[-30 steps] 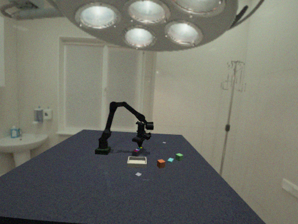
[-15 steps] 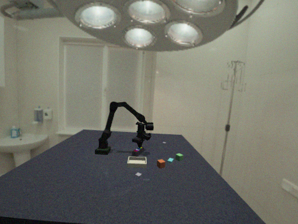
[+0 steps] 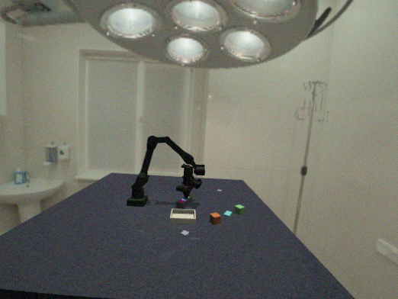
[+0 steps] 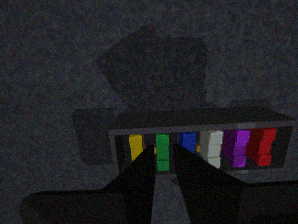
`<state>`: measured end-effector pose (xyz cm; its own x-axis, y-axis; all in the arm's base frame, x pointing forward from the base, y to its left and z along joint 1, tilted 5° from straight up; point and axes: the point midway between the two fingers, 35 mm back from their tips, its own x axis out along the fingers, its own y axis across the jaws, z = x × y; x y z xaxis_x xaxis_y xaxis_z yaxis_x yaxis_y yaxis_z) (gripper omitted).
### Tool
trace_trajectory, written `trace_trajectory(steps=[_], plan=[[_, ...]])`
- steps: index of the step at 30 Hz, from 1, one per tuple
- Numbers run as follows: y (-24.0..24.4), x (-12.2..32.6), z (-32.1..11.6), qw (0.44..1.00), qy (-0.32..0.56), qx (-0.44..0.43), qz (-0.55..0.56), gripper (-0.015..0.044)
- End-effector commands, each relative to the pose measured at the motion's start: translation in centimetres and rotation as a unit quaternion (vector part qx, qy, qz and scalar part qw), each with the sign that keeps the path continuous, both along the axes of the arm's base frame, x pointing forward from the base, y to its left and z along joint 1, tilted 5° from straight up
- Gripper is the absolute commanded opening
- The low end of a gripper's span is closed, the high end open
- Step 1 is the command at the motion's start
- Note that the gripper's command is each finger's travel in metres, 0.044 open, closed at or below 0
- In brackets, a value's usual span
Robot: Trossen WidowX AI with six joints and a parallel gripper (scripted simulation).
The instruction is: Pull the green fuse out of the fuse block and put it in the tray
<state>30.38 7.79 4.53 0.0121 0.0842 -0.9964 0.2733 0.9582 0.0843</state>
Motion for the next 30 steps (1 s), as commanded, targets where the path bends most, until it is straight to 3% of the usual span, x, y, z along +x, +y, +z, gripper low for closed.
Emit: trace_trajectory(steps=[1,10,30], plan=[[0.00,0.00,0.00,1.000,0.000,0.000,0.000,0.0062],[0.00,0.00,0.00,1.000,0.000,0.000,0.000,0.0002],[-0.05,0.03,0.75,1.000,0.000,0.000,0.000,0.0000]])
